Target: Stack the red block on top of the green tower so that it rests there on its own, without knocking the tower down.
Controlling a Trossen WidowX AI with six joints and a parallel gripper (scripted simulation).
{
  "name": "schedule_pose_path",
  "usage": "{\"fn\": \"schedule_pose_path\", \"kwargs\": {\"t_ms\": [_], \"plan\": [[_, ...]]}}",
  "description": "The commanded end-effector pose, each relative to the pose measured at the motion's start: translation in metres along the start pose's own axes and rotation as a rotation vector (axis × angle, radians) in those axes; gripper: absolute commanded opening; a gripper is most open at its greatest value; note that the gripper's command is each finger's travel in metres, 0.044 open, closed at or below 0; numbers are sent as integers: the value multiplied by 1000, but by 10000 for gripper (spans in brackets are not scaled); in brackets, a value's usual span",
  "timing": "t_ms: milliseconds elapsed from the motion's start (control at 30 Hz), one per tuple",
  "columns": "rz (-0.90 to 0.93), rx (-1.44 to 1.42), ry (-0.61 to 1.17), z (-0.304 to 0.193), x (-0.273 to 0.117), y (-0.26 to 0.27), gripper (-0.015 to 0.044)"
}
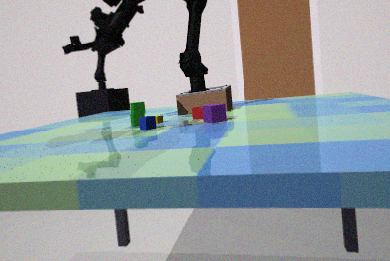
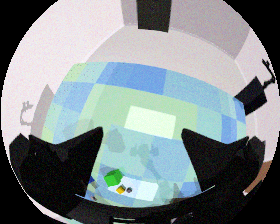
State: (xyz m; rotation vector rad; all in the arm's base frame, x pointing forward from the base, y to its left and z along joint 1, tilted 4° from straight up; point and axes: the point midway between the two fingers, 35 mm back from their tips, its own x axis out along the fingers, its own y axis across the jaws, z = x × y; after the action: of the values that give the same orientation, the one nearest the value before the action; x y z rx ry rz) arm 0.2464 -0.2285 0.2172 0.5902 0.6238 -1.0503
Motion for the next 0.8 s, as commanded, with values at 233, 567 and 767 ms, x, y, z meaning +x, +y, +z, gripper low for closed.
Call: {"fn": "schedule_pose_path", "kwargs": {"t_ms": [233, 567, 767], "plan": [[117, -314, 200, -85, -1, 54, 440], [223, -577, 373, -169, -22, 85, 440], [271, -740, 470, -219, -40, 90, 440]]}}
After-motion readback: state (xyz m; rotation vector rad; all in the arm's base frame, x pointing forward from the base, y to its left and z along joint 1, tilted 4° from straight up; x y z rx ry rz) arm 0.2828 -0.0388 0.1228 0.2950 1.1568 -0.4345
